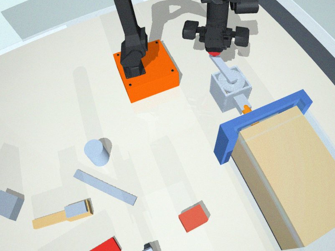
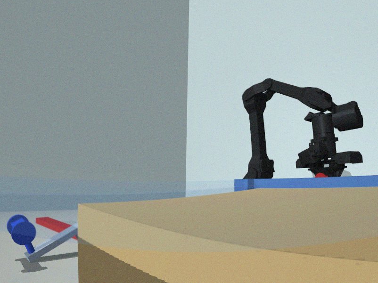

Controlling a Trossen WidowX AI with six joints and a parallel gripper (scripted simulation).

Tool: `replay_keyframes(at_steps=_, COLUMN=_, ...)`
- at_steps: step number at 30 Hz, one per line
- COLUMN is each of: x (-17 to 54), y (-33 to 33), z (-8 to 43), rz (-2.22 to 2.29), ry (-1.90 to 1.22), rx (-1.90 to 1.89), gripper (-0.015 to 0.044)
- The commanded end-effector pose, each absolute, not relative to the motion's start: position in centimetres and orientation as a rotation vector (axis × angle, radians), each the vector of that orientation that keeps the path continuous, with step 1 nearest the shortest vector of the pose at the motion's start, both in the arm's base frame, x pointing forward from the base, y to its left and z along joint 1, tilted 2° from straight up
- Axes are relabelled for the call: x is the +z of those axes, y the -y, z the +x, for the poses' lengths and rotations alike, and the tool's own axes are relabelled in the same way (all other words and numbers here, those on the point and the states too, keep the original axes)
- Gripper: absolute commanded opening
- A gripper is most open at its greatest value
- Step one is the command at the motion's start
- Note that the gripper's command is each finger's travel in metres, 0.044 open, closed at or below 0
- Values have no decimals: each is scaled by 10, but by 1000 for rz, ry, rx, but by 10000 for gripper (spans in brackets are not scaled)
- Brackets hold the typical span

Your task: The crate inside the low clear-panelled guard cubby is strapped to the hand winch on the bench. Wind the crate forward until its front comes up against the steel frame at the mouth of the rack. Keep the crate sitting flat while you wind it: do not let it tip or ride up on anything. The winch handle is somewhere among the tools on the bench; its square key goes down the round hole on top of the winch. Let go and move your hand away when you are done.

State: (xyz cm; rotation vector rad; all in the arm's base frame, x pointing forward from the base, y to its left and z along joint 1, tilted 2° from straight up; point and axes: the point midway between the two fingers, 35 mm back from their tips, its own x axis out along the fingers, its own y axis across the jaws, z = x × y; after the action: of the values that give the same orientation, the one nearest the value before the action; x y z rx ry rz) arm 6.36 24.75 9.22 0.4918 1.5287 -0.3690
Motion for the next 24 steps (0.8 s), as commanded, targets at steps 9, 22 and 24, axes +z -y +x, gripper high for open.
replay_keyframes(at_steps=9, x=90, y=-209, z=78, rz=478, ry=-1517, rx=-392, gripper=0)
replay_keyframes(at_steps=22, x=90, y=-192, z=91, rz=477, ry=-1516, rx=-393, gripper=0)
replay_keyframes(at_steps=24, x=90, y=-190, z=93, rz=477, ry=-1515, rx=-393, gripper=0)
